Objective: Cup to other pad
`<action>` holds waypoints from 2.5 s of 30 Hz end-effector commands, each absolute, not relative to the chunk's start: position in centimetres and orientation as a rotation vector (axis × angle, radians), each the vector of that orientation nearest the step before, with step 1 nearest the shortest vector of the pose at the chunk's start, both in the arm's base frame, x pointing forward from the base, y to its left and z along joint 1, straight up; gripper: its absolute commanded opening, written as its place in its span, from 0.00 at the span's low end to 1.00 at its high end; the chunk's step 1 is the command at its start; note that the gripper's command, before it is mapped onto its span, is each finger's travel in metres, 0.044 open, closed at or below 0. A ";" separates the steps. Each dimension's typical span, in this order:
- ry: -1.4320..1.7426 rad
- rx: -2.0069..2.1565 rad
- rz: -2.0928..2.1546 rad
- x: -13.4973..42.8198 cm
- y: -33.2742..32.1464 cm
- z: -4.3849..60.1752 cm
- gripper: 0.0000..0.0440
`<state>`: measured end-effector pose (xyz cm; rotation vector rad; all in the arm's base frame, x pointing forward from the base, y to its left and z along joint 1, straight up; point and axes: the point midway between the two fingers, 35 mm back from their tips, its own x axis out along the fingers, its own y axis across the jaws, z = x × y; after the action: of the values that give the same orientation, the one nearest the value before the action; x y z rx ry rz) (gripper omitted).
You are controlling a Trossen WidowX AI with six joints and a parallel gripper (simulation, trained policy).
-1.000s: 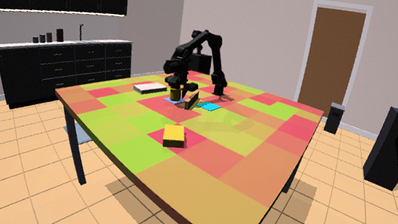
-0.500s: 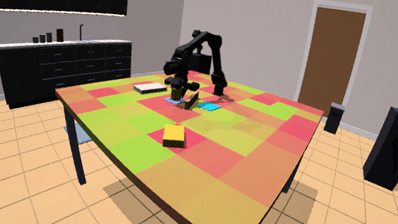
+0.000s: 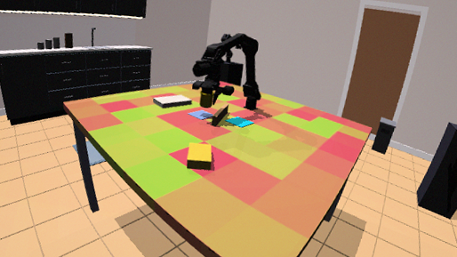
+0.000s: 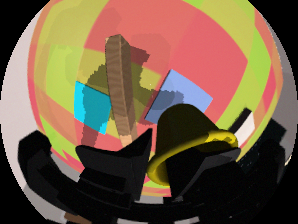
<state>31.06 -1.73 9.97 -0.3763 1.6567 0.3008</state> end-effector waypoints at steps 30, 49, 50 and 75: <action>1.459 -0.475 0.395 30.1 8.6 15.0 0.00; 1.402 -0.472 0.396 27.8 13.1 13.4 0.00; 1.402 -0.470 0.394 27.7 13.2 13.2 0.00; 1.411 -0.407 0.325 24.6 13.5 7.1 0.02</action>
<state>25.07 13.64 7.77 -0.4145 1.4125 0.3413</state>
